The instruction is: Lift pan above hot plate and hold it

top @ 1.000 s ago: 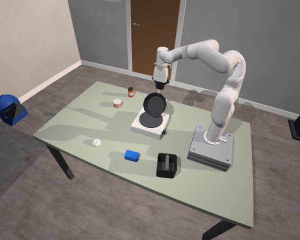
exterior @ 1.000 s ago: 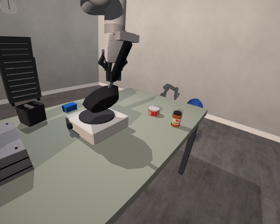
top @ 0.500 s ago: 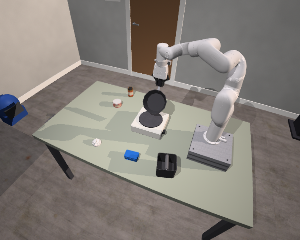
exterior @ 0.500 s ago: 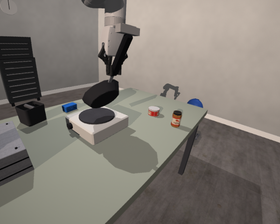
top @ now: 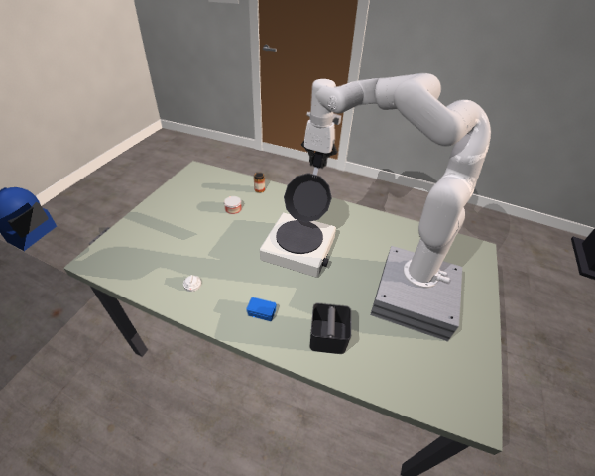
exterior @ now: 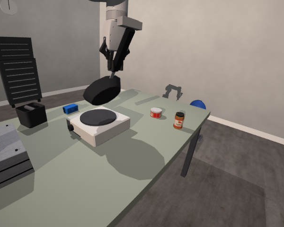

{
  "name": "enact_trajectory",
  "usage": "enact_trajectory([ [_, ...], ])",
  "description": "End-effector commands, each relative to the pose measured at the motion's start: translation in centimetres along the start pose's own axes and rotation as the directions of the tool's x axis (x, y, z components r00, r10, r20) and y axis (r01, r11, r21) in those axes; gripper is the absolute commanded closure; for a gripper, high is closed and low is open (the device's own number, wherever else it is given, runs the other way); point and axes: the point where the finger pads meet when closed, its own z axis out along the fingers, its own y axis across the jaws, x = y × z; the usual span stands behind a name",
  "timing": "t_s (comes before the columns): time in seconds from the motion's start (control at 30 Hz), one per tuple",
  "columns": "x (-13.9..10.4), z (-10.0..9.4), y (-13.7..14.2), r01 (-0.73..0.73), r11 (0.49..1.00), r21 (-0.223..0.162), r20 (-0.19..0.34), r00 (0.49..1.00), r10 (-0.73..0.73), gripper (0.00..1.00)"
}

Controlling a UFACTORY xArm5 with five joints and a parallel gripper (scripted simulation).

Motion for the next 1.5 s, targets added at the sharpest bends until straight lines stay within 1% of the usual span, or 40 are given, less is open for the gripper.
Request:
enact_trajectory([
  [0.0, 0.0, -1.0, -0.1, 0.0, 1.0, 0.005, -0.001, 1.0, 0.0, 1.0],
  [0.63, 0.1, -3.0, -0.1, 0.0, 1.0, 0.005, -0.001, 1.0, 0.0, 1.0],
  [1.47, 0.0, -4.6, -0.1, 0.0, 1.0, 0.005, -0.001, 1.0, 0.0, 1.0],
])
